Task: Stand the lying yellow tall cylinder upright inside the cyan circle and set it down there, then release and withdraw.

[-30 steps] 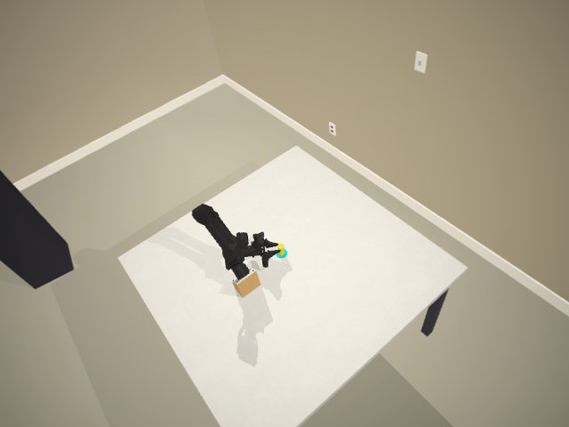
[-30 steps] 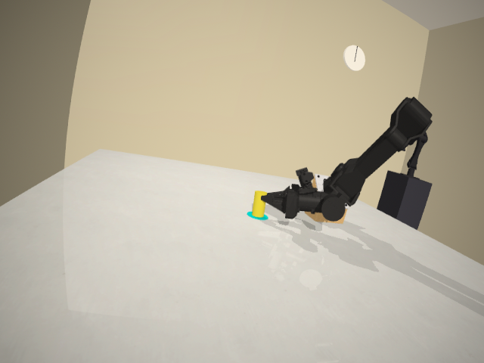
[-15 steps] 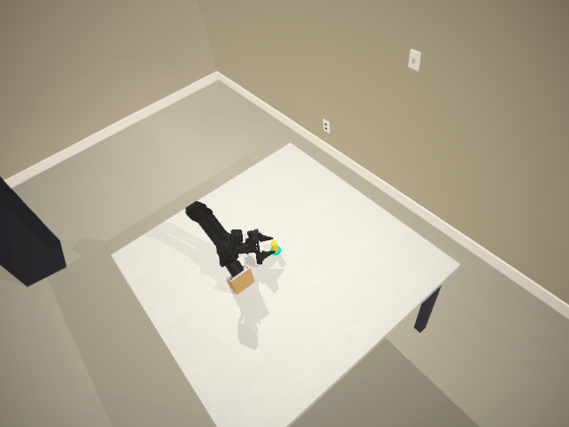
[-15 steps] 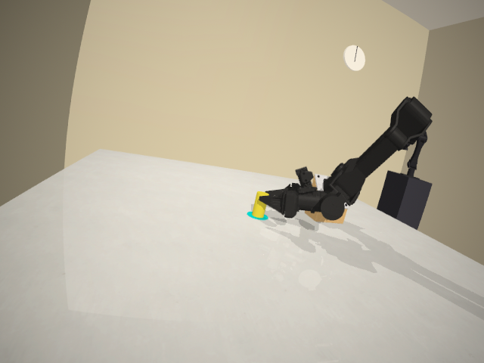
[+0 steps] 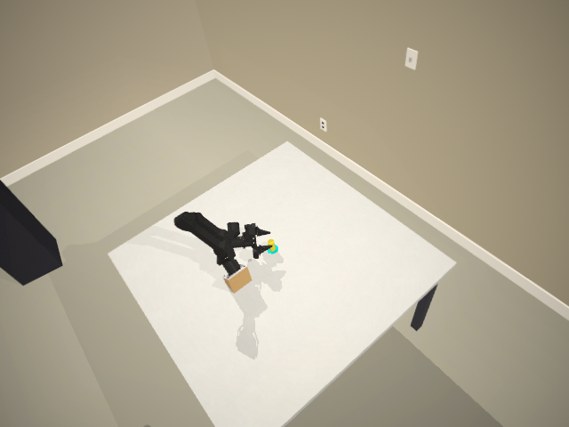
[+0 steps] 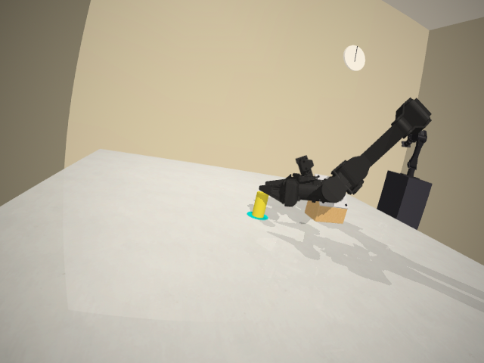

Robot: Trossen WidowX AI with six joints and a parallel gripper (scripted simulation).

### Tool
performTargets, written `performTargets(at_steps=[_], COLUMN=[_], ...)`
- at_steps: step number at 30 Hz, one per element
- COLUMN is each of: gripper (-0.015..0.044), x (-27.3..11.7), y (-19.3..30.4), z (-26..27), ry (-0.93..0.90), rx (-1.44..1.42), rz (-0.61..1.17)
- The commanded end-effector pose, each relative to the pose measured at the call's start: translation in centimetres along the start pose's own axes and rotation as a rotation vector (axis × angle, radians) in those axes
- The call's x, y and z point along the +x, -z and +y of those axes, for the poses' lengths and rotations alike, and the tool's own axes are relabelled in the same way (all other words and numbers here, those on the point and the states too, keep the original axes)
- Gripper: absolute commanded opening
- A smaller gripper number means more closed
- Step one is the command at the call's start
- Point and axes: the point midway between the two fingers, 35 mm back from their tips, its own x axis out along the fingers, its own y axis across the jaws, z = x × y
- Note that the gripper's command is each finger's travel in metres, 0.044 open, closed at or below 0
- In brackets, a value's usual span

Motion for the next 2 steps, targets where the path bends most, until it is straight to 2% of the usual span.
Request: performTargets(at_steps=[1,2], gripper=[0.0400,0.0400], x=[-0.16,-0.19], y=[-1.12,-1.36], z=[0.53,0.55], ry=[-0.011,-0.011], rx=[0.005,0.004], rz=[-0.001,-0.001])
